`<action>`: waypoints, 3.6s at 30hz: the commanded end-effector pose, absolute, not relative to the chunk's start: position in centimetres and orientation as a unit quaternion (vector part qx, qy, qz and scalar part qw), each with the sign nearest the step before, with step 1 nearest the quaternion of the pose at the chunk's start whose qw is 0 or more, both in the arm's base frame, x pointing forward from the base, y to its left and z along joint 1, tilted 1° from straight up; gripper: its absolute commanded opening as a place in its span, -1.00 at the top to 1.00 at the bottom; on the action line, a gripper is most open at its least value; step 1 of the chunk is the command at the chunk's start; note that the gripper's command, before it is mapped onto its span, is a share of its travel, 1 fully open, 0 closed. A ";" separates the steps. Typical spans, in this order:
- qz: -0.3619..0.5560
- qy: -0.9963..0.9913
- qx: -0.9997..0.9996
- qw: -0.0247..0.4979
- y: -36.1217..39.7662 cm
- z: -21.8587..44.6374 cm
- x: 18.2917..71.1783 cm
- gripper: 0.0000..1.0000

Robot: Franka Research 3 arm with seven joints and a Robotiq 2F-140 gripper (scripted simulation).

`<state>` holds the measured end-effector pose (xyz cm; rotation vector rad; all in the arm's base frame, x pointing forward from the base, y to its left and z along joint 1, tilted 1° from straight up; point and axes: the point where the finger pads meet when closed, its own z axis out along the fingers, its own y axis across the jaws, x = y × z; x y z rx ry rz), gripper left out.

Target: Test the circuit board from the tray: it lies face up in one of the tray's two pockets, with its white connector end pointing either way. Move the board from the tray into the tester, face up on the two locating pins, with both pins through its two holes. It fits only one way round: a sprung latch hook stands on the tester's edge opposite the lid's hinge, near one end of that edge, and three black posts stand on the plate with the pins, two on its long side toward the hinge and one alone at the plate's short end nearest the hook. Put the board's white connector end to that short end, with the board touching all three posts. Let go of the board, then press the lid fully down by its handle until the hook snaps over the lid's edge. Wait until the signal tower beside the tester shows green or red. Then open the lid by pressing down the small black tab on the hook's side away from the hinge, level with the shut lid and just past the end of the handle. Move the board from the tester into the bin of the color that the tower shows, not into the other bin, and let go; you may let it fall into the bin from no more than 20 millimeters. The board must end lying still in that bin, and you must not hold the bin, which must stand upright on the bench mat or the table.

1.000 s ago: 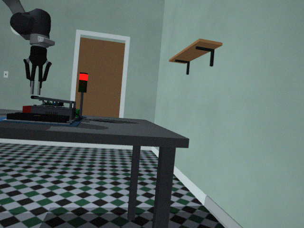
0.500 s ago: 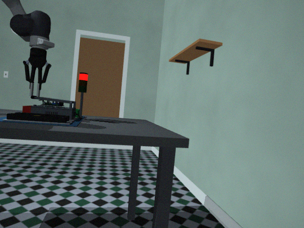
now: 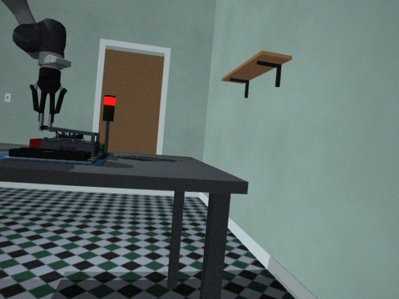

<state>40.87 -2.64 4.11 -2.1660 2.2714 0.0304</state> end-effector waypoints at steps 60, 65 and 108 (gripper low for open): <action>0.008 0.719 -0.694 0.004 -2.5 4.1 41.0 1.00; 0.008 0.719 -0.694 0.004 -2.5 4.7 41.1 1.00; 0.008 0.719 -0.694 0.004 -2.6 10.5 42.5 1.00</action>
